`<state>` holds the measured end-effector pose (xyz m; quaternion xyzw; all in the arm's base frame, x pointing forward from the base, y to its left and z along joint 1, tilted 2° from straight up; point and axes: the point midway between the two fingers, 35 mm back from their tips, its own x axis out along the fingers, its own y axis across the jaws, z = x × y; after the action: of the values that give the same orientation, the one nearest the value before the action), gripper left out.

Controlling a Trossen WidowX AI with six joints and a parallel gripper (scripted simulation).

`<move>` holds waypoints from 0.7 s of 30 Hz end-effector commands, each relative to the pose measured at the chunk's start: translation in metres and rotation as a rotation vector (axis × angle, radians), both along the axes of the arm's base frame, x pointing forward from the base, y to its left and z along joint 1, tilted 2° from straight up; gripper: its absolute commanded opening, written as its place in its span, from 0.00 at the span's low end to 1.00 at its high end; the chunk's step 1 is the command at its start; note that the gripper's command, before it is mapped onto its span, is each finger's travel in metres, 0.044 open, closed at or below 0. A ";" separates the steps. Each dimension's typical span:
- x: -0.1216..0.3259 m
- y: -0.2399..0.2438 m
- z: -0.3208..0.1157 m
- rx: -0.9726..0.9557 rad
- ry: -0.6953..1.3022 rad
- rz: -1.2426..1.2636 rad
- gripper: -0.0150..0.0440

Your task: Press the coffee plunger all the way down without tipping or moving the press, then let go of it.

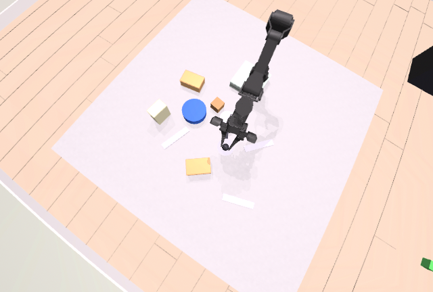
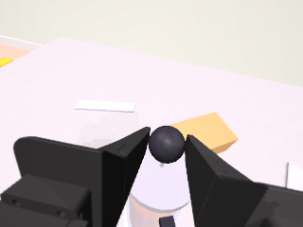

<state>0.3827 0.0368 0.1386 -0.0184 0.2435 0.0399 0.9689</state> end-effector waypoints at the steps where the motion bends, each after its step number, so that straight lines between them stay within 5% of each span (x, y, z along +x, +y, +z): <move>1: 0.000 0.000 -0.005 -0.009 0.019 0.005 0.46; 15: 0.001 0.000 0.000 0.000 0.001 0.000 0.46; 21: 0.001 0.000 0.000 0.000 0.001 0.000 0.72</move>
<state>0.3838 0.0369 0.1390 -0.0184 0.2432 0.0400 0.9690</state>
